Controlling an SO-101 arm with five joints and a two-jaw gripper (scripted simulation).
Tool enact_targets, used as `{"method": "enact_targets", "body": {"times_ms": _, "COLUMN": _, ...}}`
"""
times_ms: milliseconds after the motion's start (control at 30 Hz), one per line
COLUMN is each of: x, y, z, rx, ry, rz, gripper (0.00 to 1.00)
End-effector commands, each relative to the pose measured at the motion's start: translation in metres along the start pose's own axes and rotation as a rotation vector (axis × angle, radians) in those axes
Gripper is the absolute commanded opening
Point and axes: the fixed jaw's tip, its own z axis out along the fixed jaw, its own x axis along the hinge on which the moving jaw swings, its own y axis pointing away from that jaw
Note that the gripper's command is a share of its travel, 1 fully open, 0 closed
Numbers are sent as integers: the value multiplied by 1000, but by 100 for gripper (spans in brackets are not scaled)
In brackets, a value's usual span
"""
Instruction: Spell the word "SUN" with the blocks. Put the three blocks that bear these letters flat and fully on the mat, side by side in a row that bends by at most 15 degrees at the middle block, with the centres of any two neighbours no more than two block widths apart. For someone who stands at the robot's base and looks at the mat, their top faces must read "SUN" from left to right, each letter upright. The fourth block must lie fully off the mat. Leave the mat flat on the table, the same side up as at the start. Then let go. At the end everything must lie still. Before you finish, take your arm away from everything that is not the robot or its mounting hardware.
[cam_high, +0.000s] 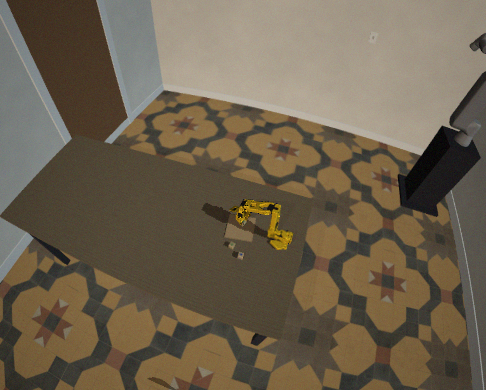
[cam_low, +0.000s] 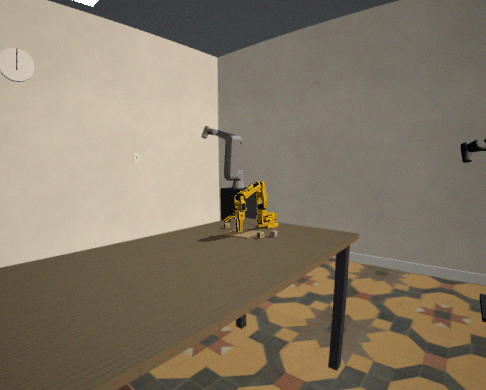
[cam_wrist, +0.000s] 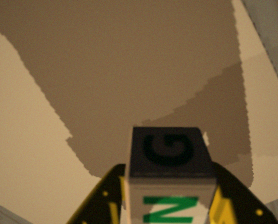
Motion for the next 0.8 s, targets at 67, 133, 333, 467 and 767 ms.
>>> {"method": "enact_targets", "body": {"times_ms": 67, "x": -9, "y": 2, "z": -12, "rx": -29, "ry": -70, "rz": 0, "gripper": 13}}
{"method": "enact_targets", "body": {"times_ms": 133, "x": -9, "y": 2, "z": -12, "rx": -29, "ry": -70, "rz": 0, "gripper": 13}}
{"method": "enact_targets", "body": {"times_ms": 333, "x": -9, "y": 2, "z": -12, "rx": -29, "ry": -70, "rz": 0, "gripper": 13}}
{"method": "enact_targets", "body": {"times_ms": 467, "x": -9, "y": 2, "z": -12, "rx": -29, "ry": -70, "rz": 0, "gripper": 10}}
{"method": "enact_targets", "body": {"times_ms": 767, "x": -9, "y": 2, "z": -12, "rx": -29, "ry": -70, "rz": 0, "gripper": 0}}
